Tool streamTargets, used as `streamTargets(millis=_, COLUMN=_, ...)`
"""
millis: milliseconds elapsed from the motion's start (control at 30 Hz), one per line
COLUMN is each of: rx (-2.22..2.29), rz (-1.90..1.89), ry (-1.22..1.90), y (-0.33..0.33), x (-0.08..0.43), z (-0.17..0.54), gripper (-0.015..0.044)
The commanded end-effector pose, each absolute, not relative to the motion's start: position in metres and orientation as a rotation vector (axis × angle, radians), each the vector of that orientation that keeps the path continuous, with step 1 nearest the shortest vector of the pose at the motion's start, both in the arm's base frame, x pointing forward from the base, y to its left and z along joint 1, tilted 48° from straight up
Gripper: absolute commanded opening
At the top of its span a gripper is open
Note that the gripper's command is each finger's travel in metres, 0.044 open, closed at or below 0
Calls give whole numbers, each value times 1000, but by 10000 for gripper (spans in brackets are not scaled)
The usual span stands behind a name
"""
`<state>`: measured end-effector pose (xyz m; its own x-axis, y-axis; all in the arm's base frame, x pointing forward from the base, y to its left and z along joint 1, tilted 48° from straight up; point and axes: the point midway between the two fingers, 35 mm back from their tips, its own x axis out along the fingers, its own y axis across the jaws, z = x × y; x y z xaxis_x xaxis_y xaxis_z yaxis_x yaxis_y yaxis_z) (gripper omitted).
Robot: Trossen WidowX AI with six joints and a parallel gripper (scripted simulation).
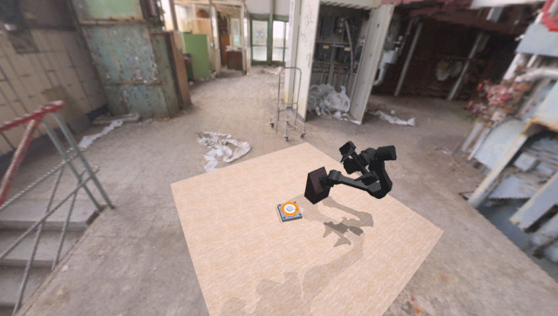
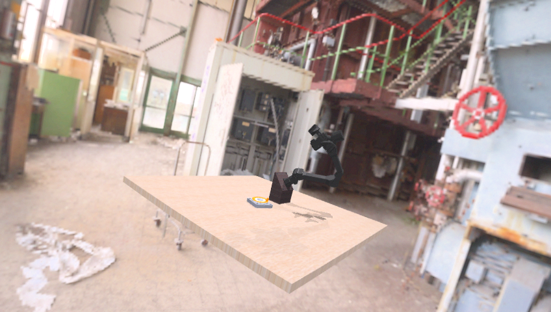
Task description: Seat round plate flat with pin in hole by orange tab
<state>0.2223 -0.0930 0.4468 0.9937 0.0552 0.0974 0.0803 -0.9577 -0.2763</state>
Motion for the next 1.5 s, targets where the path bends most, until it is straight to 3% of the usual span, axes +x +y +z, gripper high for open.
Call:
streamTargets(millis=0, rx=-2827, rz=-115, ry=-101, y=-94, x=224, z=444, gripper=374)
streamTargets(millis=167, rx=-2120, rz=201, ry=-81, y=-116, x=273, z=368, gripper=242)
streamTargets(millis=300, rx=-1807, rz=325, ry=-29, y=-116, x=291, z=330, gripper=137)
streamTargets(millis=467, rx=-1134, rz=556, ry=170, y=-99, x=318, z=244, gripper=6)
streamTargets(millis=833, rx=-209, rz=747, ry=654, y=-42, x=315, z=125, gripper=0)
streamTargets(millis=1033, rx=396, rz=722, ry=1144, y=8, x=278, z=56, gripper=0)
streamTargets(millis=1200, rx=662, rz=634, ry=1429, y=32, x=250, z=30, gripper=0)
streamTargets(millis=1467, rx=677, rz=627, ry=1446, y=34, x=251, z=30, gripper=0)
